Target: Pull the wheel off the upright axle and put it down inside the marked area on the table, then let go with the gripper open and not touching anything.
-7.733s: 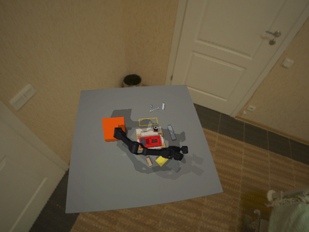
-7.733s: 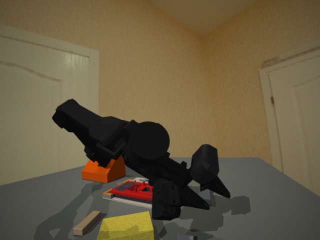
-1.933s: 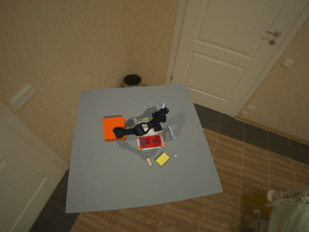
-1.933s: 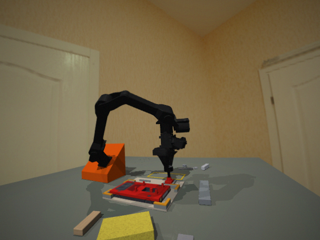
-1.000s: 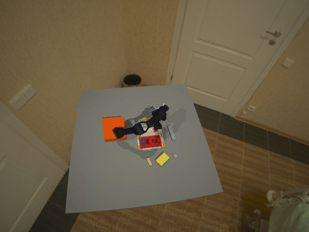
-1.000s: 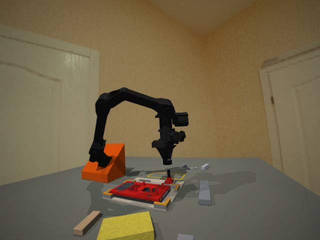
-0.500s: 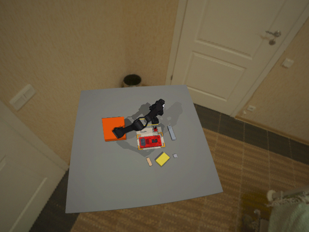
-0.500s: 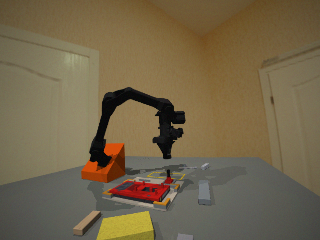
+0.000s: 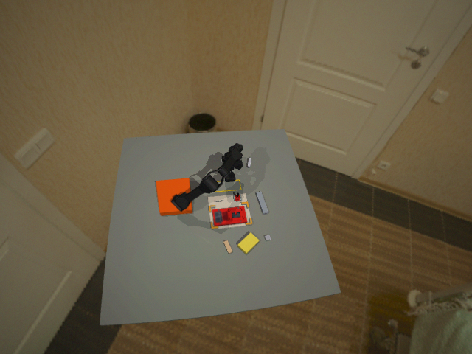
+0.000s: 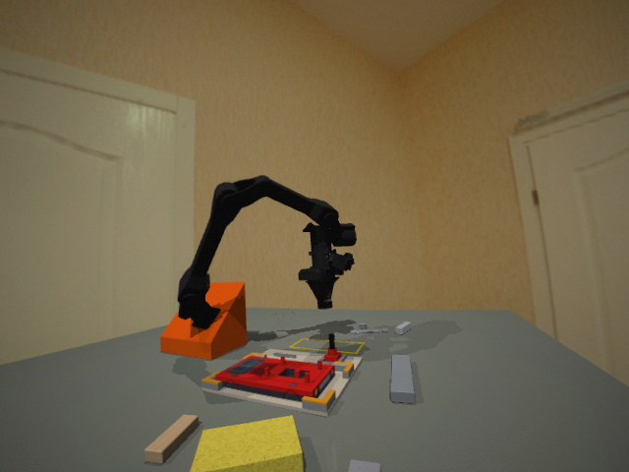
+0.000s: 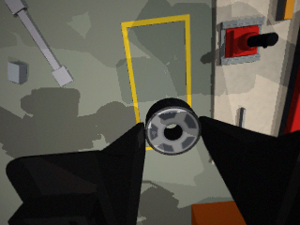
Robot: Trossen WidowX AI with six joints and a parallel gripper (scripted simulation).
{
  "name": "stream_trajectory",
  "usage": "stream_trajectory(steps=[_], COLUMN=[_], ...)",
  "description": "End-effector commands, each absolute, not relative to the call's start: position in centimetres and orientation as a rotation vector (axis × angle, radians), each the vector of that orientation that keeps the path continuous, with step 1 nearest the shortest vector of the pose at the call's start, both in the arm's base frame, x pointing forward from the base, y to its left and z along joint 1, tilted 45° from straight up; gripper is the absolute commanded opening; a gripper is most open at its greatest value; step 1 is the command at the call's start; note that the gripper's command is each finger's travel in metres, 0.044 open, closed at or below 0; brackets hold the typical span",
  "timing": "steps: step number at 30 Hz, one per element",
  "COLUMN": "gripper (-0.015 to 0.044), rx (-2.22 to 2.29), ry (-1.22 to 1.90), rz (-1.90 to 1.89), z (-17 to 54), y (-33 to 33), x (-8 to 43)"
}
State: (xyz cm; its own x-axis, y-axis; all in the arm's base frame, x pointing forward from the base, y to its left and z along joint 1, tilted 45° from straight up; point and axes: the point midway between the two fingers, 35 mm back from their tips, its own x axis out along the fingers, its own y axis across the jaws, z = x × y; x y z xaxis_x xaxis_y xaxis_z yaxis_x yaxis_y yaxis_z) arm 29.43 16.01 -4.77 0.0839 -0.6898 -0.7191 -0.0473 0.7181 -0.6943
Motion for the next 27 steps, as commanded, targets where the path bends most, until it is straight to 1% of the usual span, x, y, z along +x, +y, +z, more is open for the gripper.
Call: stream_trajectory(steps=[1,10,21,27], gripper=[0.0,0.0,0.0,0.0], rx=[-0.654,-0.654,-0.656,-0.656], ry=[1.431,1.431,1.43,1.429], rz=[-0.542,-0.542,-0.545,-0.545], z=[-5.6,-7.2,-12.1,-12.3], y=[15.3,13.9,8.9,8.6], x=[29.2,29.5,30.0,29.9])
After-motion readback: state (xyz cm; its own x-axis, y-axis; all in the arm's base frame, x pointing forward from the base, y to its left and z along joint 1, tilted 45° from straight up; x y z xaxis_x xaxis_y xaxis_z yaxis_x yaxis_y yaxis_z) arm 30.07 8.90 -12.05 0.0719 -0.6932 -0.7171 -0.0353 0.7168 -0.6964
